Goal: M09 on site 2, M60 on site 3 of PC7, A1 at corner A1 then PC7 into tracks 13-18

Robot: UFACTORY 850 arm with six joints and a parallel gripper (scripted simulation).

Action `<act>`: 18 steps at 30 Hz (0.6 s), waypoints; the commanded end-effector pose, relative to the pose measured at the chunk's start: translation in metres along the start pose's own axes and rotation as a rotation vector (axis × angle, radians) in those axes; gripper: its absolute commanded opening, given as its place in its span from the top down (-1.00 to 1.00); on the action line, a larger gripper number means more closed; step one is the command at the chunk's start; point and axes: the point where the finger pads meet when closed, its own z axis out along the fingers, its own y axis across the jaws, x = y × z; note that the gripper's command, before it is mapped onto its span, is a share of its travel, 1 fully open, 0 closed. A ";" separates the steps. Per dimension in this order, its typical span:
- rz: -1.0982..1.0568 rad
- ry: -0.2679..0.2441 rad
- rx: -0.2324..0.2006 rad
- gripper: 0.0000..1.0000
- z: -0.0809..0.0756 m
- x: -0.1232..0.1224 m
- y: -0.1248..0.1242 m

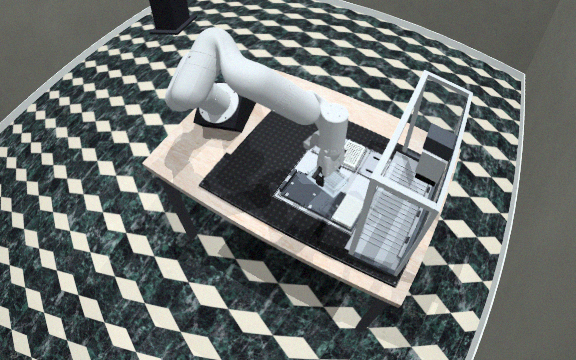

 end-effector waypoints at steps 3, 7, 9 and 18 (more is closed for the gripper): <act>0.132 -0.009 0.002 1.00 -0.001 -0.001 0.000; 0.265 -0.009 0.002 1.00 -0.001 -0.001 0.000; 0.332 -0.009 0.001 1.00 -0.001 -0.001 0.000; 0.598 -0.009 0.000 1.00 -0.001 -0.001 0.000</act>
